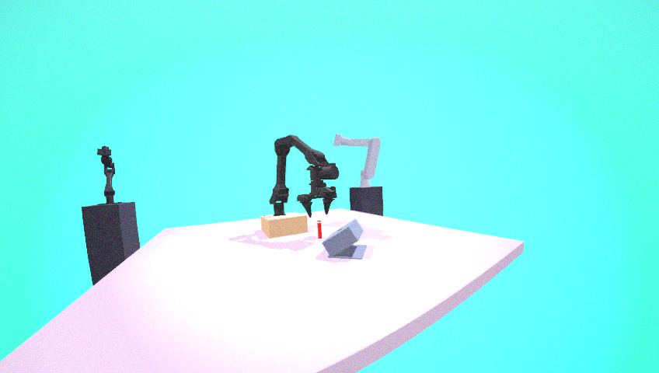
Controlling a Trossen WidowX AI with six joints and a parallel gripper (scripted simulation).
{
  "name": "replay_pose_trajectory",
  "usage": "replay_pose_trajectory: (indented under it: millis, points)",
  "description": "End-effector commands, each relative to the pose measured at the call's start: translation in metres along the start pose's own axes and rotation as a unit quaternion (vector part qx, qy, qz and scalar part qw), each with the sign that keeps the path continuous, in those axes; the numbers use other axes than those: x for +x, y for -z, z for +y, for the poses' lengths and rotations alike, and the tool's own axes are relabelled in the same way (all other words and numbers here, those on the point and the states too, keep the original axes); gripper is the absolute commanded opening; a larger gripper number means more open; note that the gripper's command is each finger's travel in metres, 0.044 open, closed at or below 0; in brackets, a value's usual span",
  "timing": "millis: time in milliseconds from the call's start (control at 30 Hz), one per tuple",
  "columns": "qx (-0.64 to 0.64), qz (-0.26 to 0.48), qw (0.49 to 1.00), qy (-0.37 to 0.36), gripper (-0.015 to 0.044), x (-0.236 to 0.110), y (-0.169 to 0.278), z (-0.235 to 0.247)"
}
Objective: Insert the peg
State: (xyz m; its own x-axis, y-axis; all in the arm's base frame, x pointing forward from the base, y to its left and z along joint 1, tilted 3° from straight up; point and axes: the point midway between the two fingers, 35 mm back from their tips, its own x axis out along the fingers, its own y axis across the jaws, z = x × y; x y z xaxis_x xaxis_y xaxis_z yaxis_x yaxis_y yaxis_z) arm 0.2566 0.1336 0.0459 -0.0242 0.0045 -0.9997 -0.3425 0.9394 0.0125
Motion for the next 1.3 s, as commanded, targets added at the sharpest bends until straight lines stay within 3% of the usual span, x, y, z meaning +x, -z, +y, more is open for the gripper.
replay_pose_trajectory:
  millis: [0, 1267]
  points:
    - [0.005, 0.002, 1.0, -0.002, 0.044, 0.002, -0.001, 0.001]
    - [0.005, 0.002, 1.0, -0.002, 0.044, 0.062, 0.001, 0.001]
